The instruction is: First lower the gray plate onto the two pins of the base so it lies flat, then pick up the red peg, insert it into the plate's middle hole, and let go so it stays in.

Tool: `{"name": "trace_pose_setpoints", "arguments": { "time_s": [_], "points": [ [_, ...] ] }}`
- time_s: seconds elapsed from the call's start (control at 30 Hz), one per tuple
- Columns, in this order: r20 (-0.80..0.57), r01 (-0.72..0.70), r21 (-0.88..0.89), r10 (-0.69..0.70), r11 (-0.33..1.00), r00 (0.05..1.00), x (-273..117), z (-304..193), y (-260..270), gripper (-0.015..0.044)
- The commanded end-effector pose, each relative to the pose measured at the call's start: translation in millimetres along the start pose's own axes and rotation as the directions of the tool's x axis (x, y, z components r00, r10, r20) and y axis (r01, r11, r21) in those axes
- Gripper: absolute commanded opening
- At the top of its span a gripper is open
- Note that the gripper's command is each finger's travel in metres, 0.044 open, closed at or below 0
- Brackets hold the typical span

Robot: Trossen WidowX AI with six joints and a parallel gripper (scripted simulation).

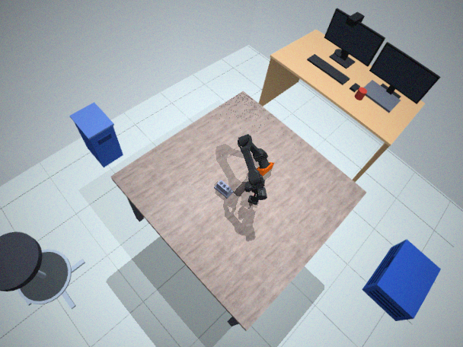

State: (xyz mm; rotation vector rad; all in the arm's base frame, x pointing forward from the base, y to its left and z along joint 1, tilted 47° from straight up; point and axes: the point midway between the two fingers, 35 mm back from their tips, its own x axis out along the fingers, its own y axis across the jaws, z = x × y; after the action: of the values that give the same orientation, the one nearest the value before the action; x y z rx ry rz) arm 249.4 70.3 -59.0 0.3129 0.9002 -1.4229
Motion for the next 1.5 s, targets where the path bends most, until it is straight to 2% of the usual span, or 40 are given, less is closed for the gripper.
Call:
{"name": "trace_pose_setpoints", "arguments": {
  "time_s": [0.0,0.2,1.03,1.47],
  "points": [
    [0.006,0.0,-0.006,0.0,1.0,1.0,1.4,0.4,-0.3,0.0151],
    [0.006,0.0,-0.006,0.0,1.0,1.0,1.4,0.4,-0.3,0.0],
    [0.006,0.0,-0.006,0.0,1.0,1.0,-0.1,0.3,0.0,0.0],
    [0.003,-0.002,-0.007,0.002,1.0,1.0,-37.4,-1.9,5.5,0.0]
  ]
}}
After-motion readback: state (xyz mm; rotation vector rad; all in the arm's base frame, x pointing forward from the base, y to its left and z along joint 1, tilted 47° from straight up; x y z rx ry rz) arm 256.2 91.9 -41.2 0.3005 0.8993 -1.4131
